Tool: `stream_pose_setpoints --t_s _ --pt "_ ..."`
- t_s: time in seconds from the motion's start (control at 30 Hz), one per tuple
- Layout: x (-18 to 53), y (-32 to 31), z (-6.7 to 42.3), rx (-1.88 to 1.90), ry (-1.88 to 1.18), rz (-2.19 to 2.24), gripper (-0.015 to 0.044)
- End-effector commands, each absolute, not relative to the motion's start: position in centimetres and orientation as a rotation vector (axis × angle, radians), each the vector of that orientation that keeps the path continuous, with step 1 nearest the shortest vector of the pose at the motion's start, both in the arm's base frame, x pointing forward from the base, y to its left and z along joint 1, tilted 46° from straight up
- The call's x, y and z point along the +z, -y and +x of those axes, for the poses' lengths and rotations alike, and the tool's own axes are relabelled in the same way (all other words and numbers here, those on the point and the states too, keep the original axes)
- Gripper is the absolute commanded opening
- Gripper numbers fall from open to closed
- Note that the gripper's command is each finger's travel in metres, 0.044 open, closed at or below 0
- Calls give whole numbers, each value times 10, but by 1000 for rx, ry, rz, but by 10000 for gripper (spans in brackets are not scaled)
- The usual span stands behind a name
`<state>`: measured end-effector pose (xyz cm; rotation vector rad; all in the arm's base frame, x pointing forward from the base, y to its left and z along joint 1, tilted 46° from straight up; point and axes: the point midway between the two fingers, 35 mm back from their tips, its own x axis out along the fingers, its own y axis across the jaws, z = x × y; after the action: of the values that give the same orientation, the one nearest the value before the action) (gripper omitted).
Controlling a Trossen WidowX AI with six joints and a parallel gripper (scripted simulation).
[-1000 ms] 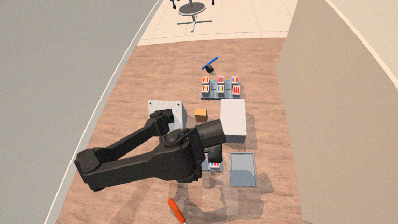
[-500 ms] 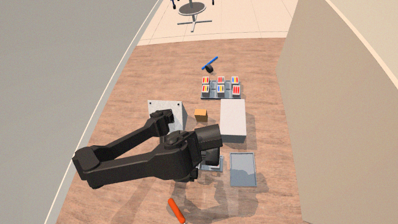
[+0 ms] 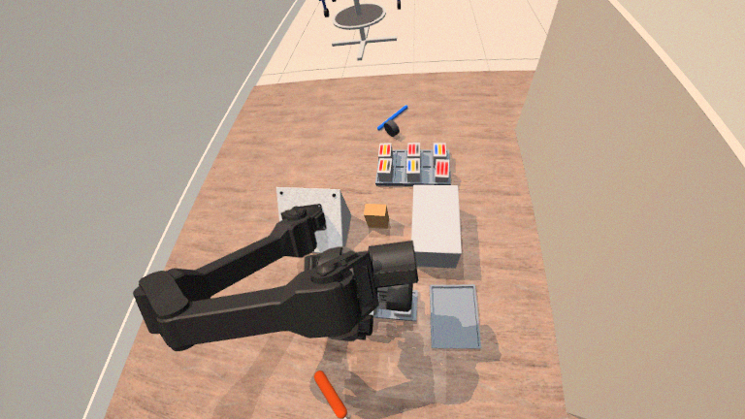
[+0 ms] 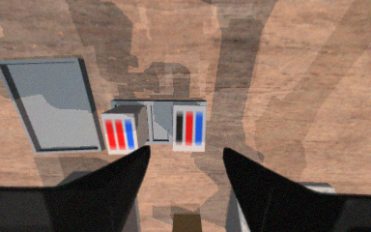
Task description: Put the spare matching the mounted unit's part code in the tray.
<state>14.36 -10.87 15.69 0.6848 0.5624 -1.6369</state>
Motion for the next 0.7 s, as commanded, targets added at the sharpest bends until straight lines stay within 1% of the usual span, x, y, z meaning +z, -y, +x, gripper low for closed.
stream_pose_setpoints --t_s 0.0,0.67 --pt "150 115 142 -1638 -566 679 300" --pt "128 138 139 -1636 -565 682 300"
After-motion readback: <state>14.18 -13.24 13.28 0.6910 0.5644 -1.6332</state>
